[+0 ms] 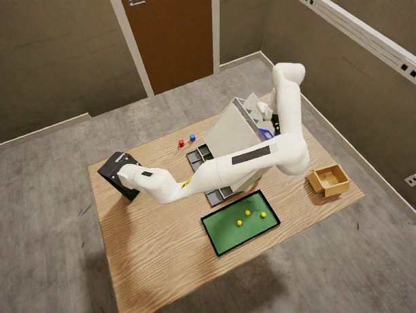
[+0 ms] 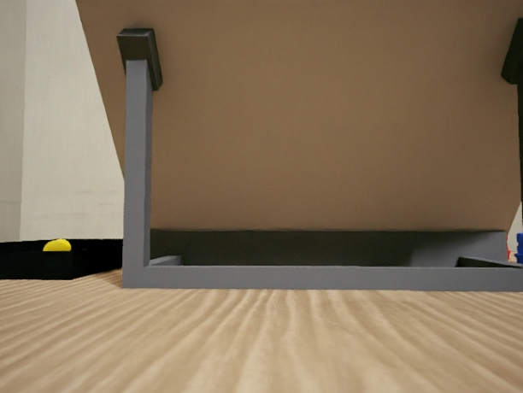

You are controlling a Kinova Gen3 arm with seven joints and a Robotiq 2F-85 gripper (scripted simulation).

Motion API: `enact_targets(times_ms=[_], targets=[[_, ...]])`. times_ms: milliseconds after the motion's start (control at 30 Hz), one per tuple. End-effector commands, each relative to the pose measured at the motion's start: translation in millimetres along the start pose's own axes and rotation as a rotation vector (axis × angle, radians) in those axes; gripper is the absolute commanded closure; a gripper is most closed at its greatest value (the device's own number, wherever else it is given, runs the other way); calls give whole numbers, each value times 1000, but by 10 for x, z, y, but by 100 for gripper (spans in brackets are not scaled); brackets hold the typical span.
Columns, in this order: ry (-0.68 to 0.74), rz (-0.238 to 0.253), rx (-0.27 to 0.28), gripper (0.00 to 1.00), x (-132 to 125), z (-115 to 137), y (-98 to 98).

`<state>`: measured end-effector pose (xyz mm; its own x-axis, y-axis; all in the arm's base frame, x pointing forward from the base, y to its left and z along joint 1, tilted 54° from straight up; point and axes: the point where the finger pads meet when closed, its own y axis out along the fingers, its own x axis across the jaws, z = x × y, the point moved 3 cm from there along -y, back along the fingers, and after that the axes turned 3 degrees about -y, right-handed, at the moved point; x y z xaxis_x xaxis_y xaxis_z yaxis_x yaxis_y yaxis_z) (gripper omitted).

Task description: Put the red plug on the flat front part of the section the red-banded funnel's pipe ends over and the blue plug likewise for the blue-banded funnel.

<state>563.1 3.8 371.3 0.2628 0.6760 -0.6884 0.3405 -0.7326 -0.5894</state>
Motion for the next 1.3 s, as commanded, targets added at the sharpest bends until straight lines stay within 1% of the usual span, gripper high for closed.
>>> enact_targets(times_ms=[0,167,200,300,367,567,600,733,767,1267], targets=[[0,-1,-3,0,6,-4,-17],[0,-1,-3,0,6,-4,-17],[0,-1,-2,0,39,695,-41],[0,-1,-2,0,39,740,-45],[0,-1,-2,0,44,849,-49],[0,-1,-2,0,74,1443,-65],[0,-1,-2,0,78,1493,-69],[0,-1,-2,0,78,1493,-69],[-6,9,29,0,87,1674,-77],[-6,9,29,0,87,1674,-77]])
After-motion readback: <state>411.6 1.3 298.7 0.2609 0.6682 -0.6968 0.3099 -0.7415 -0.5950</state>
